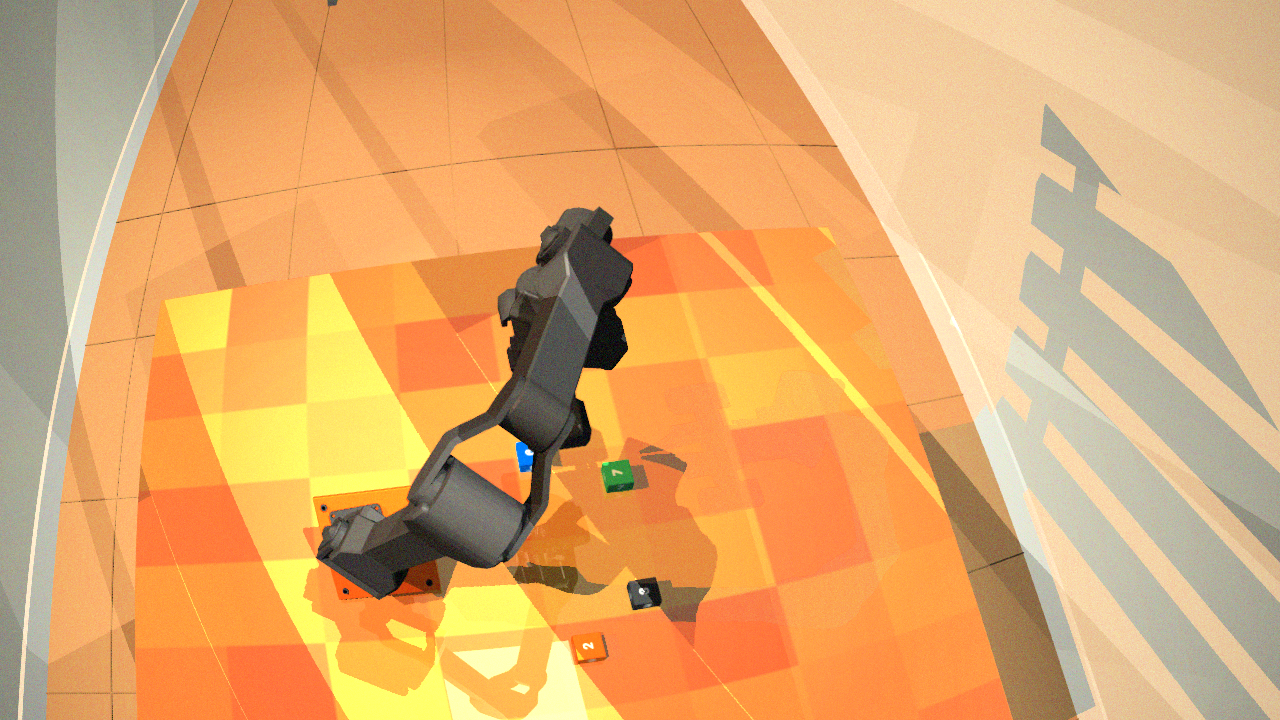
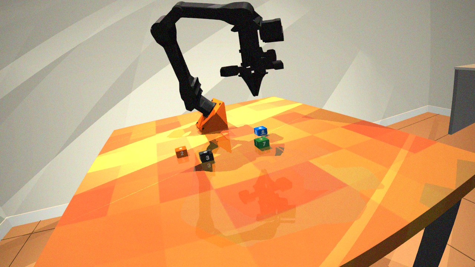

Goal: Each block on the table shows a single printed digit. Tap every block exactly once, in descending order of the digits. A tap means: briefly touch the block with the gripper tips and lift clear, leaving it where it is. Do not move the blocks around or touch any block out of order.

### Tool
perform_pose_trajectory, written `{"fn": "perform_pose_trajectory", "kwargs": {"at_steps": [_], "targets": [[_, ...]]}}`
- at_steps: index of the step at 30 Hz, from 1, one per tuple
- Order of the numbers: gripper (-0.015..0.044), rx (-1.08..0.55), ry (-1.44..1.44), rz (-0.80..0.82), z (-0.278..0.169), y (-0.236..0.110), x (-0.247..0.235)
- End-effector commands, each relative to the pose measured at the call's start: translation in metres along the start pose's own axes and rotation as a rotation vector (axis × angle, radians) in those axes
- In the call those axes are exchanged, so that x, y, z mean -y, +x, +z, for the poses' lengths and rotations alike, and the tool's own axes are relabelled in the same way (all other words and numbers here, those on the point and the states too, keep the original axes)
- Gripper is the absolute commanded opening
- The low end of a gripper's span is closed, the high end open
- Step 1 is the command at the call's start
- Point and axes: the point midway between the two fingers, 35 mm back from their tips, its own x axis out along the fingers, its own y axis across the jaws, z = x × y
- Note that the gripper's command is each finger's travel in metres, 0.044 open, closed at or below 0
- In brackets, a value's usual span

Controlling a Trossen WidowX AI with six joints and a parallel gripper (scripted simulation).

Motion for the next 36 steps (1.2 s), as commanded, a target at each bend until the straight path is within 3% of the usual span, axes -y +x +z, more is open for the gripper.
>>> {"fn": "perform_pose_trajectory", "kwargs": {"at_steps": [1, 10, 16, 23, 36], "targets": [[0.002, 0.005, 0.026, 0.026, 0.036, -0.006, 0.047], [0.002, 0.004, 0.034, -0.006, 0.08, -0.001, 0.199], [0.002, 0.004, 0.035, -0.007, 0.08, 0.001, 0.202], [0.002, 0.005, 0.036, -0.009, 0.081, 0.078, 0.203], [0.002, 0.005, 0.036, -0.01, 0.081, 0.092, 0.203]]}}
